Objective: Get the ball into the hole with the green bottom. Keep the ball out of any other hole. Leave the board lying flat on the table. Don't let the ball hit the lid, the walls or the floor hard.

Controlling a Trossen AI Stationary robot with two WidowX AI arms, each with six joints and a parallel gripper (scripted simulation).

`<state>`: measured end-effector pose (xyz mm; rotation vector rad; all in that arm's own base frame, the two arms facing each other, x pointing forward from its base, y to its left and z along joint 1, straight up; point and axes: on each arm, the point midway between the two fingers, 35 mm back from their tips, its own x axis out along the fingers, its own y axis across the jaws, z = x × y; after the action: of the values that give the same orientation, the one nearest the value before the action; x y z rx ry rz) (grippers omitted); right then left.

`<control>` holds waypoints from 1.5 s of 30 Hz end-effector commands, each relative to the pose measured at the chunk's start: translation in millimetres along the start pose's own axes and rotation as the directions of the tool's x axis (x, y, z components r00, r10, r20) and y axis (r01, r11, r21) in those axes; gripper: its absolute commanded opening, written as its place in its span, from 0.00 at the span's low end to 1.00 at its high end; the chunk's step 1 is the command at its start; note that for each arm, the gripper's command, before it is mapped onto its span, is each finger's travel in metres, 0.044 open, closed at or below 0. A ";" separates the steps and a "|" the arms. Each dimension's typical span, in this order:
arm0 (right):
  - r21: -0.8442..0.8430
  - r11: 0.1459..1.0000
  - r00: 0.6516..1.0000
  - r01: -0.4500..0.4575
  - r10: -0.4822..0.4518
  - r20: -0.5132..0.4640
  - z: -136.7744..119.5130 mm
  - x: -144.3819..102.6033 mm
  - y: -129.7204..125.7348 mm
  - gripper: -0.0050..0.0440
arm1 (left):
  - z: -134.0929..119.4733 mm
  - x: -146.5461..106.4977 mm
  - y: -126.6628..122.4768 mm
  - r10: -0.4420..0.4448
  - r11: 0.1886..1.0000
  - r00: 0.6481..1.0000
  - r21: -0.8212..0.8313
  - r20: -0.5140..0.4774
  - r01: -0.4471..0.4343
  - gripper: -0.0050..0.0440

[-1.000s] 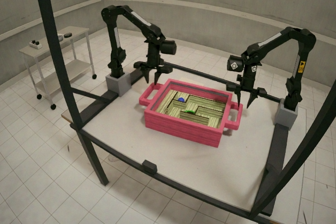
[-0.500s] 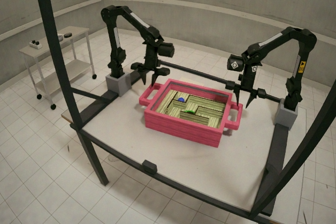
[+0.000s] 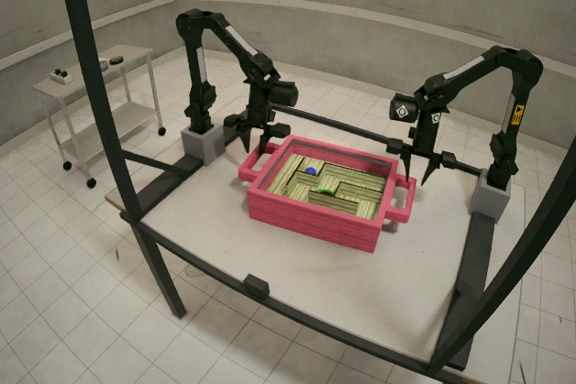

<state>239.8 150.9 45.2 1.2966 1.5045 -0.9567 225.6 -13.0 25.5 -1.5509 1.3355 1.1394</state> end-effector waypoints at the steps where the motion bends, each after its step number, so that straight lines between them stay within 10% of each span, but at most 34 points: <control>1: -0.002 1.000 1.000 -0.010 0.010 -0.002 -0.9 -2.5 -0.2 0.48 | -0.9 5.3 -0.4 -0.003 1.000 1.000 0.000 -0.001 0.003 0.48; 45: 0.005 1.000 1.000 0.000 0.000 -0.001 -0.5 50.0 -0.1 0.48 | -1.7 15.7 -5.2 -0.019 1.000 1.000 0.004 0.000 0.019 0.48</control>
<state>237.5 164.9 -0.9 1.2991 1.5079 -0.9634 226.5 -18.8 7.0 -1.5516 1.3358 1.1406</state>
